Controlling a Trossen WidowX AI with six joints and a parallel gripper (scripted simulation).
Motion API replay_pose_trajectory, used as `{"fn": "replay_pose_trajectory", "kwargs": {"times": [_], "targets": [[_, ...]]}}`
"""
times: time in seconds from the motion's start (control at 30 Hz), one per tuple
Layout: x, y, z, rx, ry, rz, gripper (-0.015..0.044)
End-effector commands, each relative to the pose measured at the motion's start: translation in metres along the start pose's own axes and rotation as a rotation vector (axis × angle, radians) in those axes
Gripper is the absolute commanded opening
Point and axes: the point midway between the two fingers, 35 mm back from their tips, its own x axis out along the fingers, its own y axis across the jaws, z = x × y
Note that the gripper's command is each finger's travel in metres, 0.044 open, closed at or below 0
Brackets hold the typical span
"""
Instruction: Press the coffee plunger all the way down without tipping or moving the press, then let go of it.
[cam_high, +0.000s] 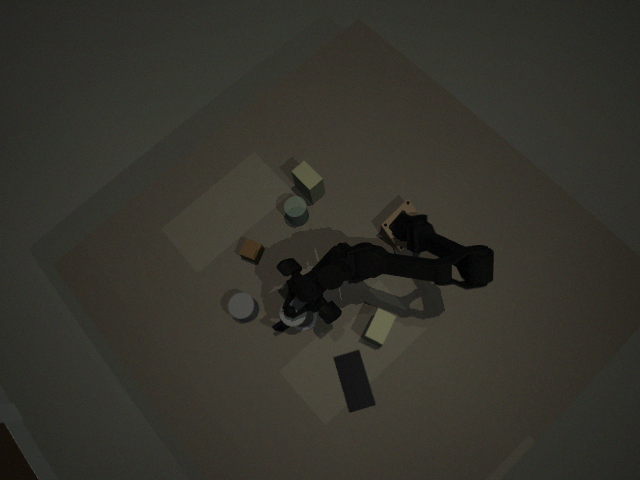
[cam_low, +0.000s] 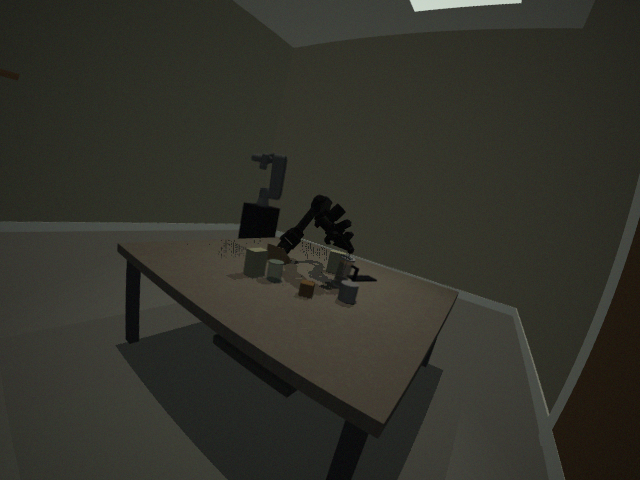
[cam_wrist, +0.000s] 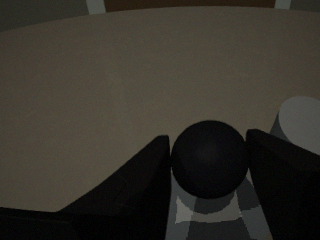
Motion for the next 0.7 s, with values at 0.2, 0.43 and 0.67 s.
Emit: {"fn": "replay_pose_trajectory", "kwargs": {"times": [0.2,0.43,0.67], "targets": [[0.0045,-0.0004,-0.0067,0.022,0.028,0.009,0.0116],[0.0051,-0.0009,-0.0060,0.022,0.027,0.009,0.0116],[0.0057,-0.0013,-0.0054,0.021,0.027,0.009,0.0116]]}}
